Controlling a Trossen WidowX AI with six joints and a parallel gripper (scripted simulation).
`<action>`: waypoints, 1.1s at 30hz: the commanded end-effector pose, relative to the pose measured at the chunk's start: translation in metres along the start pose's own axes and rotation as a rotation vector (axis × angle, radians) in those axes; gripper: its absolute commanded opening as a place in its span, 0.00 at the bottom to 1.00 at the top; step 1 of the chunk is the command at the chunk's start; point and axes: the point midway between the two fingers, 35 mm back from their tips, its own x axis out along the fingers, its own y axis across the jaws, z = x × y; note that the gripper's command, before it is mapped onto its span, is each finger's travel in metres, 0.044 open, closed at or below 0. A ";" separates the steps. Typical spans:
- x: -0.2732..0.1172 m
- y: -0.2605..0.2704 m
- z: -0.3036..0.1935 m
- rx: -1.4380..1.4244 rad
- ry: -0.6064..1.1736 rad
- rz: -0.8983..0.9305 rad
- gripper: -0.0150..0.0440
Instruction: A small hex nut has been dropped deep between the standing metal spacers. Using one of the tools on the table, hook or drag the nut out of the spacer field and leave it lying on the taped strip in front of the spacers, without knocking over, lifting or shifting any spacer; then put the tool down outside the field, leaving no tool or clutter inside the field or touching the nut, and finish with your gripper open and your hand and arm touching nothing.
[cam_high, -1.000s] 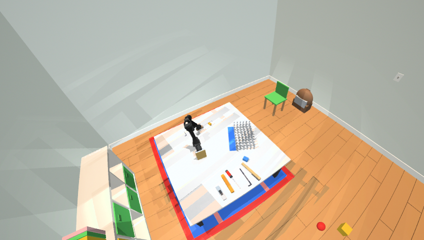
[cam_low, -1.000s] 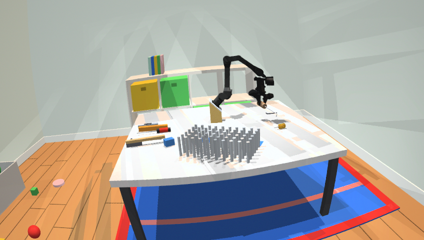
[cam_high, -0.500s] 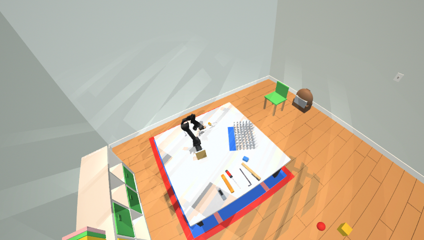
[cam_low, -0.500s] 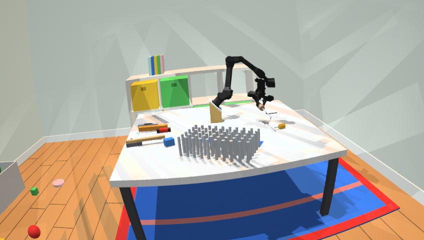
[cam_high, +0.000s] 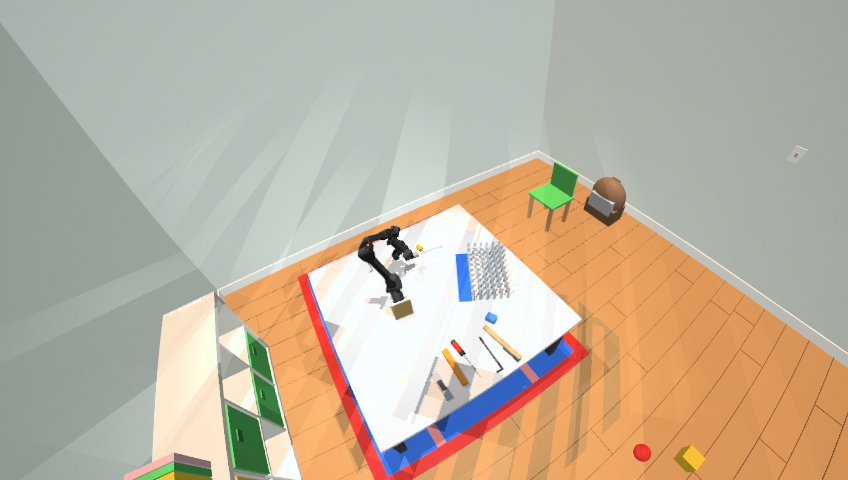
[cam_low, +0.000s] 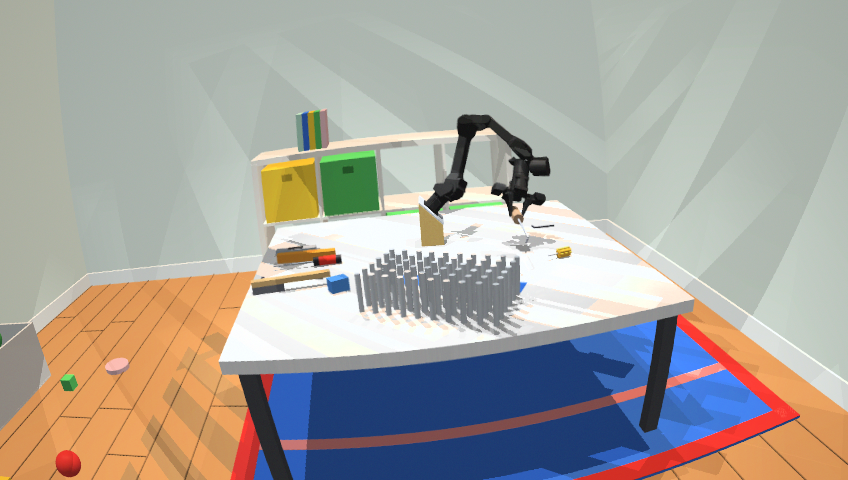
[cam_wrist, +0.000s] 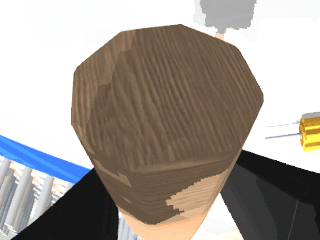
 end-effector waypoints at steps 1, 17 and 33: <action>0.003 0.006 -0.011 0.038 0.000 0.008 0.25; 0.018 0.040 -0.046 0.218 -0.018 0.040 0.25; 0.023 0.080 -0.081 0.381 -0.017 0.032 0.25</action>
